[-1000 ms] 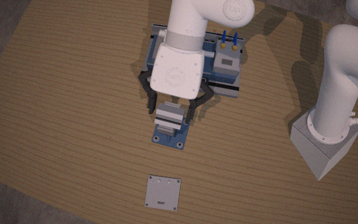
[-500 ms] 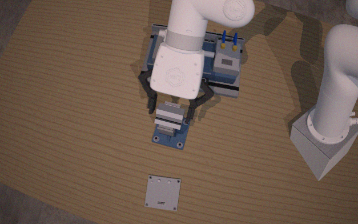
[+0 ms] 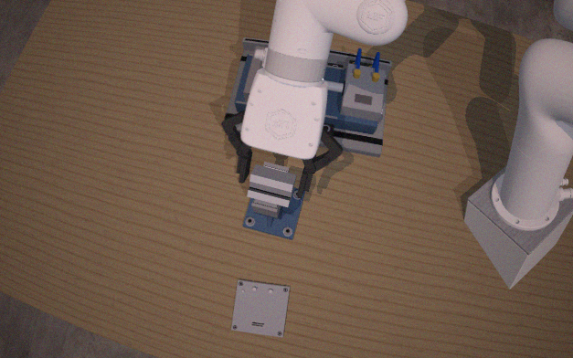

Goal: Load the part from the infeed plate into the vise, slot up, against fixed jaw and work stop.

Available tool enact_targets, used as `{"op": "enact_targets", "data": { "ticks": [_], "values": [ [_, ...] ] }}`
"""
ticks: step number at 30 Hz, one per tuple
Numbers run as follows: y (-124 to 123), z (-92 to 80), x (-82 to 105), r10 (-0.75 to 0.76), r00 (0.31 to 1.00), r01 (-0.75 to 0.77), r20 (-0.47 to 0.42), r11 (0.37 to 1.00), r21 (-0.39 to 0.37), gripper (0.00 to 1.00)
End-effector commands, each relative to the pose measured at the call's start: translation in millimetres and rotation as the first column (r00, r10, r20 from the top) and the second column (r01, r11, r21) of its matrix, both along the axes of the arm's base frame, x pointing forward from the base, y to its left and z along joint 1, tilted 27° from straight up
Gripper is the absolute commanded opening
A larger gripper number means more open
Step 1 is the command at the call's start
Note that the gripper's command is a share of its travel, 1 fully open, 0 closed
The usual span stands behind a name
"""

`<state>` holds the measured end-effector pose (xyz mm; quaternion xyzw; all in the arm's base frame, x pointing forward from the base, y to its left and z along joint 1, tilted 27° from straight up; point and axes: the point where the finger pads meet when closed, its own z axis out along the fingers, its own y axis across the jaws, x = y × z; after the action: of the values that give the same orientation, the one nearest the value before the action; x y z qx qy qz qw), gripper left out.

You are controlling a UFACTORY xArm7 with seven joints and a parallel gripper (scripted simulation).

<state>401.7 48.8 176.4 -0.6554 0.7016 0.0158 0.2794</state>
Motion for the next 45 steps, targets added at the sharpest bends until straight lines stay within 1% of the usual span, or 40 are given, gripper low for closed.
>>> {"op": "enact_targets", "data": {
  "ticks": [1,22,39,45],
  "values": [
    [-0.3,-1.2,0.6,0.001,1.0,-0.001,0.002,1.0,-0.001,0.89],
    [0.1,-1.0,0.6,-0.012,1.0,0.012,-0.003,0.999,-0.037,0.89],
    [0.8,-0.7,0.6,-0.035,0.999,0.034,-0.011,0.995,-0.098,0.89],
    [1.2,-0.6,0.6,-0.048,0.999,0.046,-0.014,0.991,-0.13,0.89]
  ]
}}
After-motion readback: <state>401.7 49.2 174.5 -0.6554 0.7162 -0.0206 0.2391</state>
